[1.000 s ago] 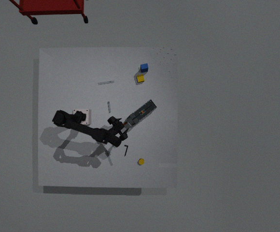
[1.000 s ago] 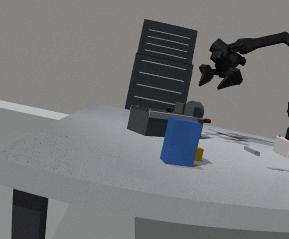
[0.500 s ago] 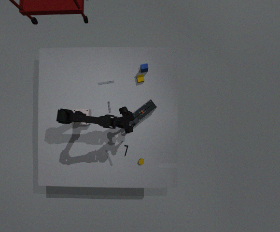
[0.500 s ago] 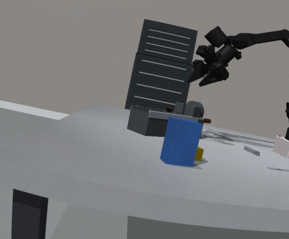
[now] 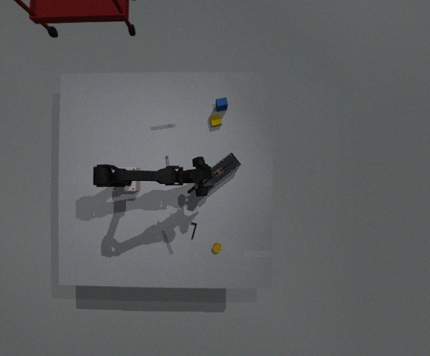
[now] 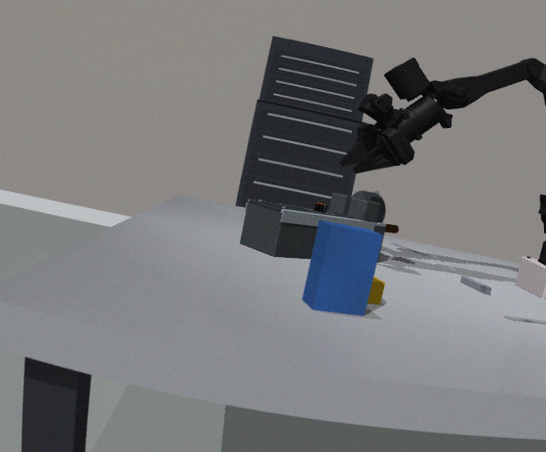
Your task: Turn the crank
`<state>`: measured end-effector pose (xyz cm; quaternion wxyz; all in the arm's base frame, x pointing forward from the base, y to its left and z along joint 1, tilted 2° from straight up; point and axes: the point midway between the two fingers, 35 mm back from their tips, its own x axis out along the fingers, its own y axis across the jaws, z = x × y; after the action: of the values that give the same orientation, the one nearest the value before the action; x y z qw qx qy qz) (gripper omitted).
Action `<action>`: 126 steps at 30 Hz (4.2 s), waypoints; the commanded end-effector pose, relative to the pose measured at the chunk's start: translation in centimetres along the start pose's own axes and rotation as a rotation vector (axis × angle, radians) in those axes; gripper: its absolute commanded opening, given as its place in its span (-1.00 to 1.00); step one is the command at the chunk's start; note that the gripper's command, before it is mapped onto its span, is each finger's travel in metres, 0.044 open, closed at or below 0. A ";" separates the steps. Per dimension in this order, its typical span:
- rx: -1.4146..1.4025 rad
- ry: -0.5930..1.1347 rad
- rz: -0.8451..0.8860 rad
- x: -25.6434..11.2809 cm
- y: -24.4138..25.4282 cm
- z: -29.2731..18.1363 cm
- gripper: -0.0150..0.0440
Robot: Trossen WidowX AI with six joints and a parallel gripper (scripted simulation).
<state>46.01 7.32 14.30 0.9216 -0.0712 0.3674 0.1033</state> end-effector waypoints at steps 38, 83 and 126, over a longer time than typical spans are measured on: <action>-0.135 0.073 0.136 -4.0 -3.0 -0.7 1.00; -0.336 -0.041 0.440 -2.4 -6.1 -12.6 1.00; -0.335 -0.041 0.441 1.9 -5.6 -16.8 0.91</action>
<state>37.75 -1.39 1.77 0.8603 -0.1424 0.3287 0.3626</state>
